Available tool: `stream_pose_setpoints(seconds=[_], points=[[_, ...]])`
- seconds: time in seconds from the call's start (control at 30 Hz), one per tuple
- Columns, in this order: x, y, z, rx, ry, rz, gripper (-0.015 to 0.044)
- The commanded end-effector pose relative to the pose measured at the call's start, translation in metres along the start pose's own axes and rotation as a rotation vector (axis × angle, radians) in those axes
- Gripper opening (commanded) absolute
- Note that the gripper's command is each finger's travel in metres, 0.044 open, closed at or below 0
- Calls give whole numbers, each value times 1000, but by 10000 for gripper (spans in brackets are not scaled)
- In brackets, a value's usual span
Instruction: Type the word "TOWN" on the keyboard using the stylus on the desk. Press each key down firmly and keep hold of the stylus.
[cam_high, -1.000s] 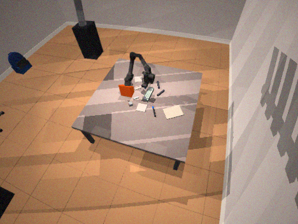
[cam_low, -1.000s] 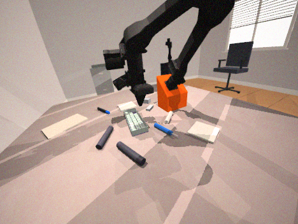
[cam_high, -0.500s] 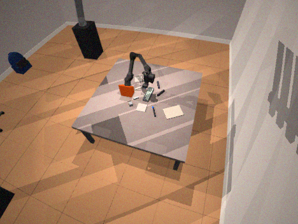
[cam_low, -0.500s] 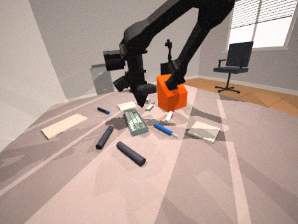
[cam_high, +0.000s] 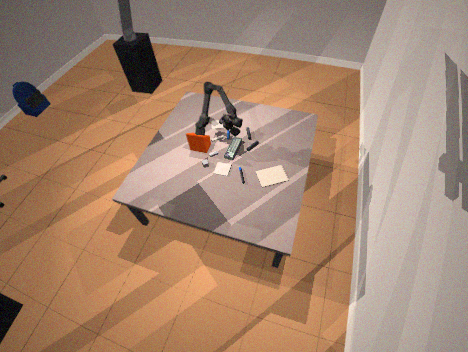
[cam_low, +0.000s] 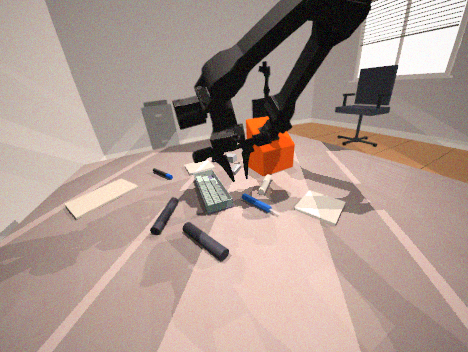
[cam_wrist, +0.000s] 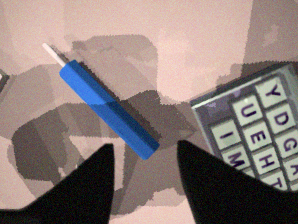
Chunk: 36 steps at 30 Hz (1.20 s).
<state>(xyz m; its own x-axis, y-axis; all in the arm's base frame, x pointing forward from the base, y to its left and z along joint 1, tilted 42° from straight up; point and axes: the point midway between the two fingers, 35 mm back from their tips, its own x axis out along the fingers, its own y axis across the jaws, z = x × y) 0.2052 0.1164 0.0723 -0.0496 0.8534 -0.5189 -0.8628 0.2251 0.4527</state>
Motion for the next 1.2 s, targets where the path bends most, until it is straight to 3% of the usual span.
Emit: stream_pose_setpoints(seconds=[0.0,1.17], points=[[20,37,11,-721,-196,99,150],[40,38,9,-785,-218,101,150]])
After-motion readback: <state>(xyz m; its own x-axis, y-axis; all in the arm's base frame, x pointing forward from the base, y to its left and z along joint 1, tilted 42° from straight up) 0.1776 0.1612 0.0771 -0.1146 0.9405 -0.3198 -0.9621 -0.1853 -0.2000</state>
